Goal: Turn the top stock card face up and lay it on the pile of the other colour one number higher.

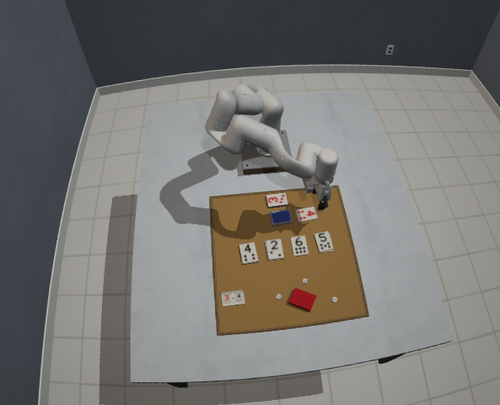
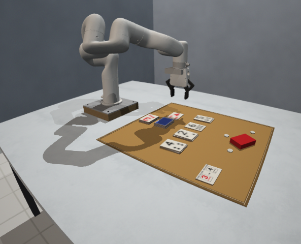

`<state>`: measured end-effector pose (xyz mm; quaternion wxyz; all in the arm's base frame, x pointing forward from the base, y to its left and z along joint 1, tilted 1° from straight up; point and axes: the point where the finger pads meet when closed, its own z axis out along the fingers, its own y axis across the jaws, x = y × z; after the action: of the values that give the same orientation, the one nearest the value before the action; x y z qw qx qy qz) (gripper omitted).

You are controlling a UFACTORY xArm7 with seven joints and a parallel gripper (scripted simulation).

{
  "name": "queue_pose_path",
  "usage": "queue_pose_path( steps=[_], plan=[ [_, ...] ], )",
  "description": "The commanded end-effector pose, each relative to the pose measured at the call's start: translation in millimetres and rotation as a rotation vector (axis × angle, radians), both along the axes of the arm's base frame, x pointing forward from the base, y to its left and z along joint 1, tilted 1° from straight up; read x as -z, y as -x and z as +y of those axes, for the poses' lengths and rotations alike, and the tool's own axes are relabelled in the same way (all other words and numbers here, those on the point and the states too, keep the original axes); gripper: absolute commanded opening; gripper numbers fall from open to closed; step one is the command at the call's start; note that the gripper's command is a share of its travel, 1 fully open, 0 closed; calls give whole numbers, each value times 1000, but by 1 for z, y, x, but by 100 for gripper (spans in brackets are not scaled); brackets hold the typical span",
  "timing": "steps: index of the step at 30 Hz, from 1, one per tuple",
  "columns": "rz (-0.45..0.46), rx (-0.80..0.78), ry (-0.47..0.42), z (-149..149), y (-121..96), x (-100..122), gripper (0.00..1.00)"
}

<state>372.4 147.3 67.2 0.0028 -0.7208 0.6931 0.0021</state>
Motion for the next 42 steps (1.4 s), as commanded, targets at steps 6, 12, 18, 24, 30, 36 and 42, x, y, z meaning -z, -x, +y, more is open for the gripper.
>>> queue_pose_path(
  steps=[6, 12, 18, 24, 30, 36, 42],
  plan=[
    [-3, 0, -1, 1, -1, -1, 87],
    [-3, -7, 0, -17, -2, 9, 87],
    [-3, -19, -1, -43, -2, 24, 87],
    [-3, -19, -1, -43, -2, 25, 87],
    [-3, -19, -1, -43, -2, 30, 87],
    [-3, -19, -1, -43, -2, 36, 87],
    [-3, -19, -1, -43, -2, 48, 87]
  ],
)
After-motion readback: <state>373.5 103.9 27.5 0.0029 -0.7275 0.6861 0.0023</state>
